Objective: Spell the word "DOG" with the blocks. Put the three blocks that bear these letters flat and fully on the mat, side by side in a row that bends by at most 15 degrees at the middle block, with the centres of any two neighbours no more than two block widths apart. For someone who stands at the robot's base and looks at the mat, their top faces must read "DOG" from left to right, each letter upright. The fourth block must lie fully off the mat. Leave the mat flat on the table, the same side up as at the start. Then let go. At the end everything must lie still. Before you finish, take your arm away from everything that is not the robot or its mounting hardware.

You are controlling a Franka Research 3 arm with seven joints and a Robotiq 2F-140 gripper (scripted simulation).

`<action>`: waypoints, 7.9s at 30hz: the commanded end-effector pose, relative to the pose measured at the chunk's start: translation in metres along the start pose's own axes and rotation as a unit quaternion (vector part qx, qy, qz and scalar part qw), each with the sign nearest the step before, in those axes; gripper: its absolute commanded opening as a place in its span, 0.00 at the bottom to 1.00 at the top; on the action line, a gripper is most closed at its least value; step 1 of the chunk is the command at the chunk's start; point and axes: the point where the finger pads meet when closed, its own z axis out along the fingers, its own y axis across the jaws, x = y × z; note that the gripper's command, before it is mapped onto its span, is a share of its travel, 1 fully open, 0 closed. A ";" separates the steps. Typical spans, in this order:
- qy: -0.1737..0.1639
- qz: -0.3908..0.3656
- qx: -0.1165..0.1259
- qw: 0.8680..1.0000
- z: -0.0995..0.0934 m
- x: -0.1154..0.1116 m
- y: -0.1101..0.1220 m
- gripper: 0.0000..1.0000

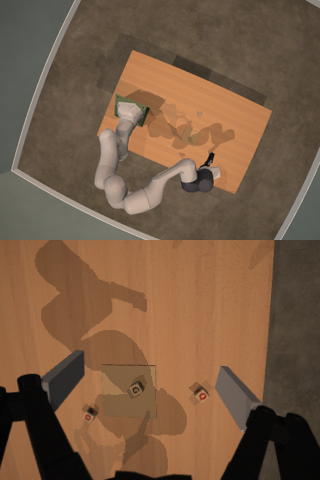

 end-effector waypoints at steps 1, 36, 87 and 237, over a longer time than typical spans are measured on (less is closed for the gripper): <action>-0.050 0.048 0.005 0.998 -0.022 -0.010 0.022 1.00; -0.113 0.161 0.132 0.972 -0.140 0.012 0.084 1.00; 0.035 -0.333 0.007 0.942 0.122 -0.077 0.015 1.00; -0.127 0.183 0.184 0.957 -0.185 0.008 0.108 1.00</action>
